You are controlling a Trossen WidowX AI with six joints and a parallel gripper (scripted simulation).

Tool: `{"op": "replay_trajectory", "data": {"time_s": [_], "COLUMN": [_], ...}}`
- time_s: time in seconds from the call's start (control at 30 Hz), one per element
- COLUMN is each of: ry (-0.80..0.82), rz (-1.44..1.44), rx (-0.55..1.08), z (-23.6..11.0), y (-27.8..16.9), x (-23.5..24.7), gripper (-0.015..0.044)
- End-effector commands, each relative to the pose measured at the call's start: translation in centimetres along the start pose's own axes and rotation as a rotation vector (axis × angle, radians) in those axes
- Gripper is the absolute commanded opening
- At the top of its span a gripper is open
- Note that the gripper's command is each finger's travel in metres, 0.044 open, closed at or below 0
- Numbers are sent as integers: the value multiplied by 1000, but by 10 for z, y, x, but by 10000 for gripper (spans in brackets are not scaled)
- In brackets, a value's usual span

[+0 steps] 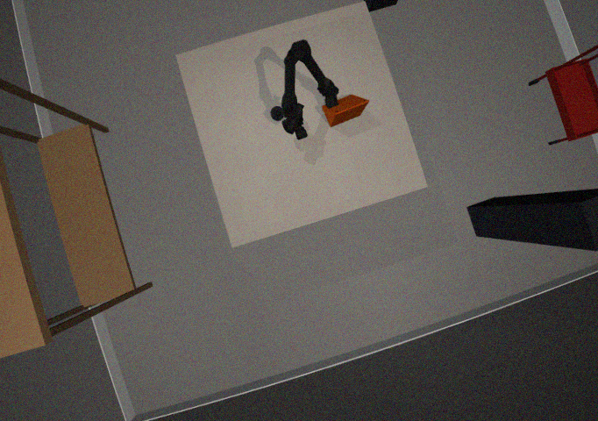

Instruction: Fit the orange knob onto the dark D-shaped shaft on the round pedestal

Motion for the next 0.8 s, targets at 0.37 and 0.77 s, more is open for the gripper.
{"op": "replay_trajectory", "data": {"time_s": [0.37,0.77], "ry": [11,5], "rz": [1,2], "rx": [-7,-4], "z": [-79,-123], "y": [11,6], "x": [5,3], "gripper": [0,0]}}
Point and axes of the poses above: the point midway between the two fingers, 35 mm back from their tips, its own z axis out along the fingers, its own x axis across the jaws, y = z × x, the point moved 6 cm from there along -z, back along the fingers, and after that the axes turned 15 degrees about -z, right-handed, at the moved point
